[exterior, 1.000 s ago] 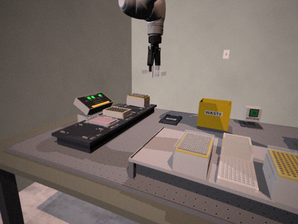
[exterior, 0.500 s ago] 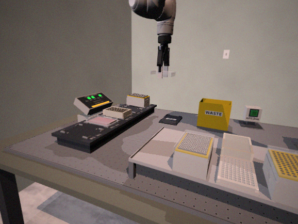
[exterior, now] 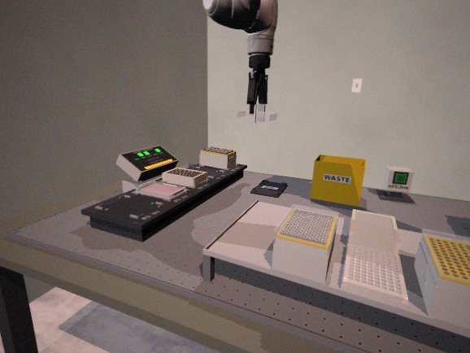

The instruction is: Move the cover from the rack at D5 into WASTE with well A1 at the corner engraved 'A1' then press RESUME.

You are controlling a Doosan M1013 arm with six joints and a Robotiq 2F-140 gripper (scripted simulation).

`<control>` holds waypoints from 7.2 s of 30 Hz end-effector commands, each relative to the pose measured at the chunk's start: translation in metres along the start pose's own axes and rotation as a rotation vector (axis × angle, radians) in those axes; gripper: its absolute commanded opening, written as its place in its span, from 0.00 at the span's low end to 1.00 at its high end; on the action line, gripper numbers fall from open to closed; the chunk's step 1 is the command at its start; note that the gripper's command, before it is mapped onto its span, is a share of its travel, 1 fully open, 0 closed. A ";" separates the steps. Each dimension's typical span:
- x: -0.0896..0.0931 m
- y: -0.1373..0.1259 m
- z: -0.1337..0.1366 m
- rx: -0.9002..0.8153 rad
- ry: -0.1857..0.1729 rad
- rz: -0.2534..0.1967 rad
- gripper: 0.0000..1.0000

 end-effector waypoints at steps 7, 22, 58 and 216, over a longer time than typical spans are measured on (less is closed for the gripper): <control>0.000 -0.007 -0.019 0.001 0.000 0.000 0.00; 0.000 -0.072 -0.028 0.001 0.000 0.000 0.00; 0.000 -0.230 -0.050 0.001 0.000 0.000 0.00; 0.078 -0.306 -0.060 0.001 0.000 0.000 0.00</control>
Point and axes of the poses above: the point where the finger pads meet when closed, its own x axis out along the fingers, its own z axis across the jaws, y = z × x, the point moved 7 cm from there along -x, back along the fingers, and after that the axes turned 10 degrees about -x, right-handed, at the moved point
